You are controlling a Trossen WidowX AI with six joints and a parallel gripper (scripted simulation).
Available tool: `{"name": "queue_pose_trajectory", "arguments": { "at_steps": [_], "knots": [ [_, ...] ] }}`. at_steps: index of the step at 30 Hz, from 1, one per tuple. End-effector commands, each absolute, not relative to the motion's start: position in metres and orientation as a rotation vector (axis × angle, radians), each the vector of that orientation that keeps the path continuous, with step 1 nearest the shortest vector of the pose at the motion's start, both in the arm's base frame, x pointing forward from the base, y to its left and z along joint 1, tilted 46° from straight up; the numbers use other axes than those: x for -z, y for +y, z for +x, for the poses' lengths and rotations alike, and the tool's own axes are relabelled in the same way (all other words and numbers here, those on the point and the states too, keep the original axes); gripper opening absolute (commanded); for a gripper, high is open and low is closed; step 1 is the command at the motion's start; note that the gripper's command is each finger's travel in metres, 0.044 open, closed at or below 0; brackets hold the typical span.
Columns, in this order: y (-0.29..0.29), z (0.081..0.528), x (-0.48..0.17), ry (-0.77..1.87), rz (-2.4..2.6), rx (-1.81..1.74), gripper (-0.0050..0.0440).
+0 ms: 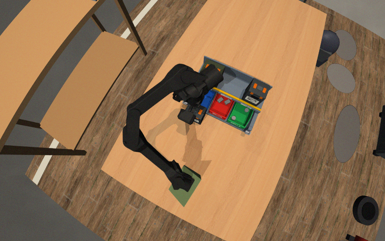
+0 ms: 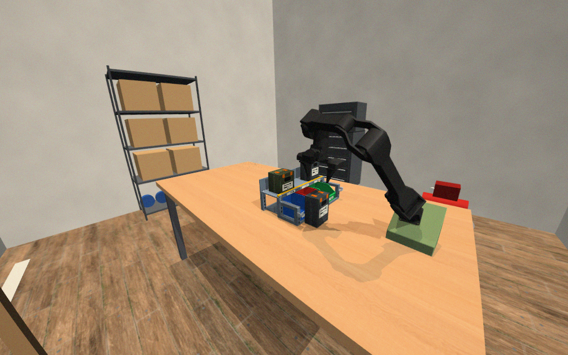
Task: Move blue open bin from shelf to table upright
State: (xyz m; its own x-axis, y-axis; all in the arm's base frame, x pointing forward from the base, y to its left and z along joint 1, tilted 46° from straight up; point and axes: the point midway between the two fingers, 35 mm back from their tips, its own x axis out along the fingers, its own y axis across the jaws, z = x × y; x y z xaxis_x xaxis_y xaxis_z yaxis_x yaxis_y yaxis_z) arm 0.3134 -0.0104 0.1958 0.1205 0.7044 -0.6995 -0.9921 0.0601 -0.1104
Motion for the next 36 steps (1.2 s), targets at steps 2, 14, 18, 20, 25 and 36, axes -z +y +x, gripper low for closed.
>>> {"name": "queue_pose_trajectory", "arguments": {
  "at_steps": [2, 14, 18, 20, 25, 36],
  "knots": [
    [-0.0115, 0.3149, -0.1985, 0.545, -0.663, -1.455, 0.0440],
    [-0.0113, 0.3141, -0.1994, 0.545, -0.663, -1.455, 0.0440],
    [-0.0113, 0.3141, -0.1994, 0.545, -0.663, -1.455, 0.0440],
    [-0.0113, 0.3141, -0.1994, 0.545, -0.663, -1.455, 0.0440],
    [-0.0112, 0.3140, -0.1990, 0.542, -0.677, -1.412, 0.0440],
    [-0.0112, 0.3132, -0.1998, 0.545, -0.663, -1.455, 0.0440]
  ]
}}
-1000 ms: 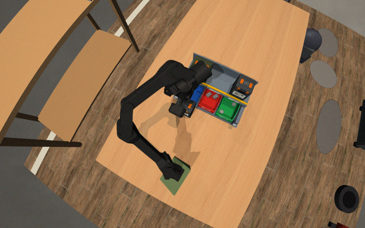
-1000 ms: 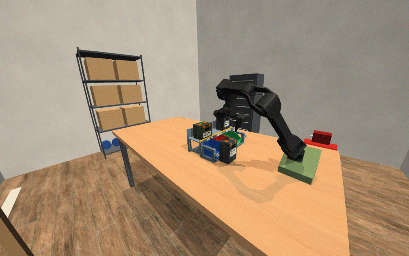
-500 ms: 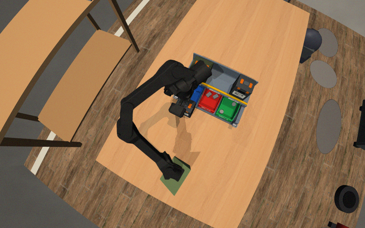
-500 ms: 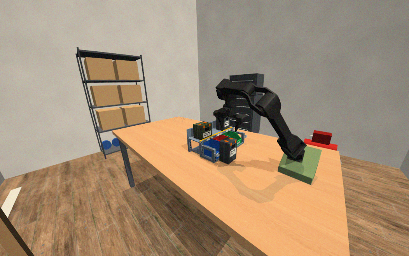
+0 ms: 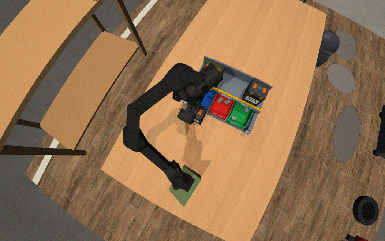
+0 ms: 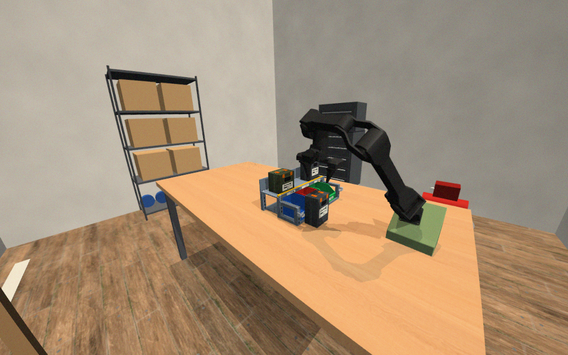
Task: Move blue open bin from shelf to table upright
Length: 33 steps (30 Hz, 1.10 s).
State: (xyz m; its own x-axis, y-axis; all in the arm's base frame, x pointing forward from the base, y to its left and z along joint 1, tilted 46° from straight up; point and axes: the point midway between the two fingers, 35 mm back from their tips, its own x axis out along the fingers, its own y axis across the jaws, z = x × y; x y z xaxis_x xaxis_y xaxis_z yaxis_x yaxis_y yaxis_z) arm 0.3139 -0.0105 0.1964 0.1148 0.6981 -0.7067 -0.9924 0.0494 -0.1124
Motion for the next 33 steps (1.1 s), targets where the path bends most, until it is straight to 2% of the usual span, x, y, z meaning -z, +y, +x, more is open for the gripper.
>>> {"name": "queue_pose_trajectory", "arguments": {
  "at_steps": [1, 33],
  "knots": [
    [-0.0112, 0.3132, -0.1998, 0.545, -0.663, -1.455, 0.0440],
    [-0.0111, 0.3121, -0.1995, 0.545, -0.663, -1.455, 0.0440]
  ]
}}
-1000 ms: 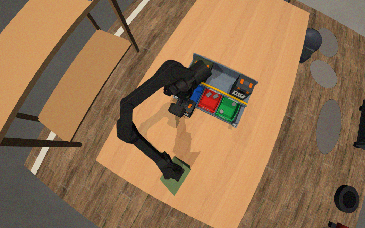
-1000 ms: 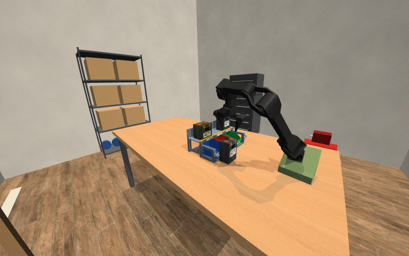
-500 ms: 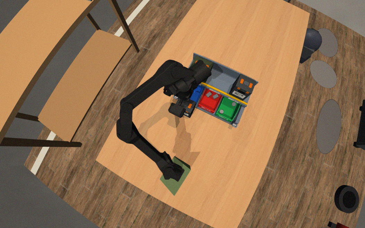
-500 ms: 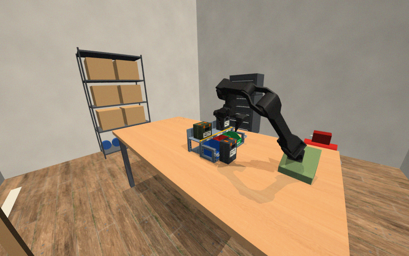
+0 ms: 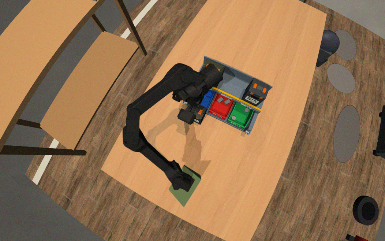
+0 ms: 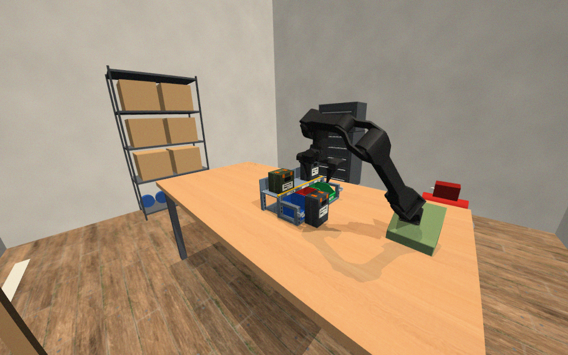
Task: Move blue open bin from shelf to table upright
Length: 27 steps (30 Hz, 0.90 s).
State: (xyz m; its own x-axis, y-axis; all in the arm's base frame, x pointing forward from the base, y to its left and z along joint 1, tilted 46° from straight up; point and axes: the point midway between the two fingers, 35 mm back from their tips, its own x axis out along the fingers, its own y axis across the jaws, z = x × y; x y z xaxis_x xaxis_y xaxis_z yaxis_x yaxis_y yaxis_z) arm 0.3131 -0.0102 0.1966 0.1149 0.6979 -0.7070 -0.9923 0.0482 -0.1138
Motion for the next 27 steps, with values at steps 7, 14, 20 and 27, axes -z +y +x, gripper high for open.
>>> {"name": "queue_pose_trajectory", "arguments": {
  "at_steps": [7, 14, 20, 27],
  "knots": [
    [0.005, 0.314, -0.184, 0.541, -0.680, -1.412, 0.0440],
    [0.028, 0.316, -0.161, 0.545, -0.663, -1.455, 0.0440],
    [0.028, 0.316, -0.161, 0.545, -0.663, -1.455, 0.0440],
    [0.038, 0.316, -0.152, 0.543, -0.663, -1.454, 0.0440]
  ]
}}
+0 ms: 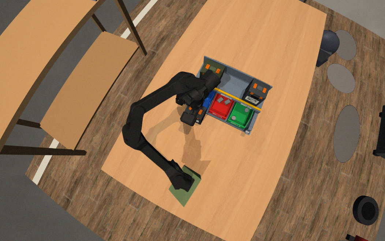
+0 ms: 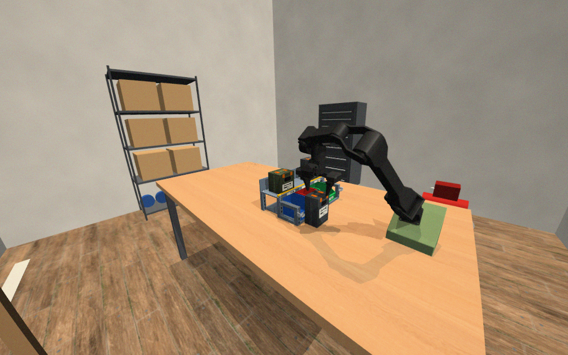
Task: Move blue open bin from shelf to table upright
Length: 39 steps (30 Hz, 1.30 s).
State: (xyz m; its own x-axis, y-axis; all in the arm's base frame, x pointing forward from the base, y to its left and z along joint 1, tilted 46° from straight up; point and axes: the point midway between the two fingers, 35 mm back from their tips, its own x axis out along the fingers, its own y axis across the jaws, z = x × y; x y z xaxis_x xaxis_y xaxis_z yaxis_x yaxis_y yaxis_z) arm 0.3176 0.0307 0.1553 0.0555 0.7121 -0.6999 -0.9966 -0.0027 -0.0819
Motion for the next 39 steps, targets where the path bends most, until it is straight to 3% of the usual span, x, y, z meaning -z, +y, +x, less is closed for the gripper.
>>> {"name": "queue_pose_trajectory", "arguments": {
  "at_steps": [1, 39],
  "knots": [
    [0.038, 0.316, -0.152, 0.543, -0.663, -1.454, 0.0440],
    [0.028, 0.316, -0.162, 0.542, -0.663, -1.454, 0.0440]
  ]
}}
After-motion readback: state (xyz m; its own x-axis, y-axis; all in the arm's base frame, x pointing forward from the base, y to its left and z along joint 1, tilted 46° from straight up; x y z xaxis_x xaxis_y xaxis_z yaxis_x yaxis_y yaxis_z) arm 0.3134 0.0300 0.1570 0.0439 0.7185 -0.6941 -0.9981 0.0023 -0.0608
